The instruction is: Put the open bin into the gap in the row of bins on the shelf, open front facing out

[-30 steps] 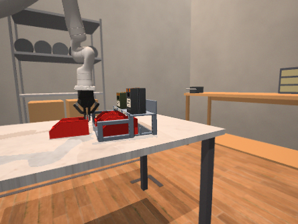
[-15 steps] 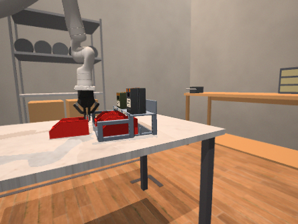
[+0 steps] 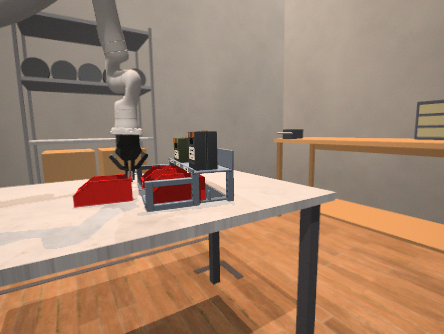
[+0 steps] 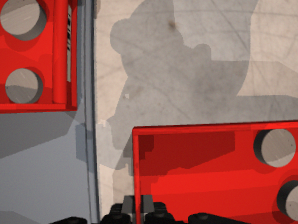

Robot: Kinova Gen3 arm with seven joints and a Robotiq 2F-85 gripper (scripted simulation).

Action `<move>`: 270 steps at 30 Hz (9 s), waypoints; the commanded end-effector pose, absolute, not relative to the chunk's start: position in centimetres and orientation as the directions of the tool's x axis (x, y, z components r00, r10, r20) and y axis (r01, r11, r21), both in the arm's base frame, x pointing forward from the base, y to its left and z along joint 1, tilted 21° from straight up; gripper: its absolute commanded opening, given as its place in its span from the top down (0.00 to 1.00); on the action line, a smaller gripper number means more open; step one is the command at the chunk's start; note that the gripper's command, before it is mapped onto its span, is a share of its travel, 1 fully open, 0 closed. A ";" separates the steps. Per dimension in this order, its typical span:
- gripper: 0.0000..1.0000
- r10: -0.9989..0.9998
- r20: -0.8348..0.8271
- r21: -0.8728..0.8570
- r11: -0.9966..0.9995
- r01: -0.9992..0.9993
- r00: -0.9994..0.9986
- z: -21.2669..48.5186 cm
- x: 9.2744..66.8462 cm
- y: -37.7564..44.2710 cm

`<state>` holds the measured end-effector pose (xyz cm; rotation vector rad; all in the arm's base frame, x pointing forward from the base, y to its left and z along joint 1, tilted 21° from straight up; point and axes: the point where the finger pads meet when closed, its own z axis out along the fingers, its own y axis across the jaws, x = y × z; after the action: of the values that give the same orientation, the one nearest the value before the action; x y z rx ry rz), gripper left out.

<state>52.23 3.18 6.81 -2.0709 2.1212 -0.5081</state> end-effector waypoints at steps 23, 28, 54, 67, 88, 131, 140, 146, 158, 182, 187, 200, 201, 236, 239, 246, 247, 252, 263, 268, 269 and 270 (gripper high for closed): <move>0.90 -0.990 0.136 -0.334 -0.003 -0.943 -0.045 8.6 51.7 3.5; 0.90 -0.990 0.136 -0.334 -0.003 -0.943 -0.045 8.6 51.7 3.5; 0.90 -0.990 0.136 -0.336 -0.004 -0.942 -0.044 9.3 51.3 3.5; 0.90 -0.990 0.136 -0.334 -0.003 -0.943 -0.045 9.2 51.2 3.5; 0.90 -0.990 0.136 -0.334 -0.003 -0.943 -0.045 9.0 51.4 3.4; 0.90 -0.990 0.136 -0.334 -0.003 -0.943 -0.045 8.9 51.6 3.6; 0.90 -0.990 0.136 -0.334 -0.004 -0.943 -0.045 9.2 52.2 3.5; 0.90 -0.990 0.136 -0.334 -0.003 -0.943 -0.045 9.2 52.4 3.5; 0.90 -0.990 0.136 -0.334 -0.003 -0.943 -0.045 9.6 53.4 3.5; 0.90 -0.990 0.136 -0.334 -0.003 -0.943 -0.045 10.0 54.4 3.6; 0.90 -0.990 0.136 -0.334 -0.003 -0.943 -0.045 10.0 54.4 3.6; 0.90 -0.990 0.136 -0.334 -0.003 -0.943 -0.045 10.4 55.4 3.6; 0.90 -0.990 0.136 -0.334 -0.003 -0.943 -0.045 10.4 55.4 3.6; 0.90 -0.990 0.136 -0.334 -0.003 -0.943 -0.045 10.9 57.3 3.5; 0.90 -0.990 0.137 -0.345 -0.007 -0.939 -0.043 10.9 57.3 3.5; 0.90 -0.990 0.137 -0.367 -0.011 -0.930 -0.043 10.8 57.0 3.5; 0.90 -0.990 0.137 -0.367 -0.011 -0.930 -0.043 10.8 57.0 3.5; 0.90 -0.990 0.137 -0.367 -0.011 -0.930 -0.043 10.8 57.0 3.5; 0.90 -0.990 0.137 -0.388 -0.012 -0.921 -0.044 10.7 57.0 3.5; 0.90 -0.990 0.137 -0.388 -0.012 -0.921 -0.044 10.7 57.0 3.5; 0.90 -0.990 0.137 -0.388 -0.012 -0.921 -0.044 10.7 57.0 3.5; 0.90 -0.990 0.137 -0.388 -0.012 -0.921 -0.044 10.7 57.0 3.5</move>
<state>56.87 3.39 10.44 -2.0399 2.0828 -0.5599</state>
